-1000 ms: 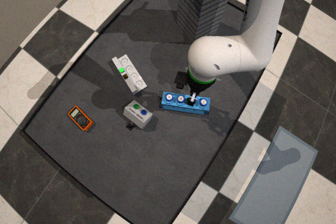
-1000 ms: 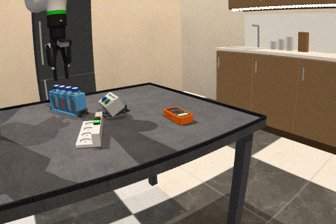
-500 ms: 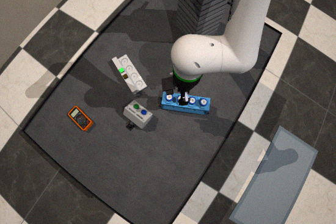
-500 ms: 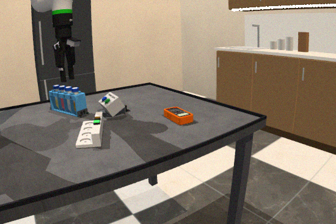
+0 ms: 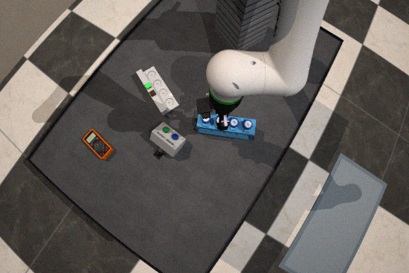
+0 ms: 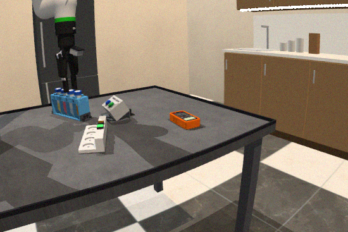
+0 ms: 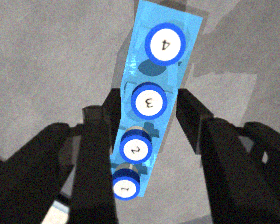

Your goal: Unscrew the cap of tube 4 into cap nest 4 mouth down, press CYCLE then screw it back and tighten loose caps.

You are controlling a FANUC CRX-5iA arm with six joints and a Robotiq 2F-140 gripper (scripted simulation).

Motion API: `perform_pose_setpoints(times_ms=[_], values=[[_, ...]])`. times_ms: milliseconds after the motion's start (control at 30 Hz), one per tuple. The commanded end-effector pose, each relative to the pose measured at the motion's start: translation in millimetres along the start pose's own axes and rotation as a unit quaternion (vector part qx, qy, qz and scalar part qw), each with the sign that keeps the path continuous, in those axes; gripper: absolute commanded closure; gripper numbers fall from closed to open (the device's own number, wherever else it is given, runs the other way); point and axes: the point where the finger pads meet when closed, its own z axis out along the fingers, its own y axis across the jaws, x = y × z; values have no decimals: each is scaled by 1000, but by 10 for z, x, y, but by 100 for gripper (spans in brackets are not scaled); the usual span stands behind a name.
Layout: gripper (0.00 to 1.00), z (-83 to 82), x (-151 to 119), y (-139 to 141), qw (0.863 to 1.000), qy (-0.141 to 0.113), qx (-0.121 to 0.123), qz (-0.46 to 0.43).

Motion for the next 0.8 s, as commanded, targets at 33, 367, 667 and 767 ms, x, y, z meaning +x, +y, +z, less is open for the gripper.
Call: perform_pose_setpoints(times_ms=[33, 367, 667, 767], values=[[59, 8, 2, -8, 1000, 0, 1, 0], [59, 48, 2, -8, 1000, 0, 1, 0], [59, 93, 2, -8, 1000, 0, 1, 0], [70, 93, 2, -8, 1000, 0, 1, 0]])
